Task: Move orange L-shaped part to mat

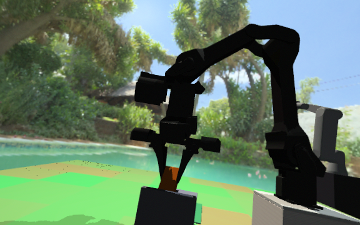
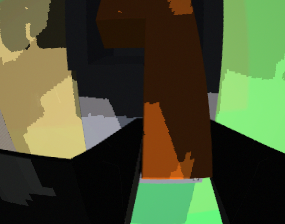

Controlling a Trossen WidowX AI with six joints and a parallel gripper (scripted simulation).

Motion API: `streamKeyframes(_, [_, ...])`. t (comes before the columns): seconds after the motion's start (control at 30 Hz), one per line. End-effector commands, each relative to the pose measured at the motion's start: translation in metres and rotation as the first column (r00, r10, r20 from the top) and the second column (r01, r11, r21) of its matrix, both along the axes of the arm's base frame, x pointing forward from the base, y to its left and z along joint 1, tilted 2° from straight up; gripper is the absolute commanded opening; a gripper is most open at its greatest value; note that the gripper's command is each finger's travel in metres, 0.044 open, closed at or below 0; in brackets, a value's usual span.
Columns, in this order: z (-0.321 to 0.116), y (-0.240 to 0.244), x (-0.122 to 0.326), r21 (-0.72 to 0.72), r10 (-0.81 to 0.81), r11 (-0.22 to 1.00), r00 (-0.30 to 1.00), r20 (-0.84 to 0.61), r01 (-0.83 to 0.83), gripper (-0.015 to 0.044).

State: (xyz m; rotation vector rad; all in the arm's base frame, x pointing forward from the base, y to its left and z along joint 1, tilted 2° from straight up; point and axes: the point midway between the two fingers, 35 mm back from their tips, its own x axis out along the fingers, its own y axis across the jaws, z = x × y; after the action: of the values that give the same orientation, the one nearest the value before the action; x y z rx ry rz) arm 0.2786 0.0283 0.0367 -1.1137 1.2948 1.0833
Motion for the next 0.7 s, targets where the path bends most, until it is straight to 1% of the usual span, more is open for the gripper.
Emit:
streamKeyframes(0.0, [0.009,0.0,0.002,-0.003,0.001,1.0,1.0,0.007,-0.001,0.0])
streamKeyframes(0.67, [0.04,0.001,0.001,-0.003,0.001,1.0,1.0,0.007,-0.001,0.0])
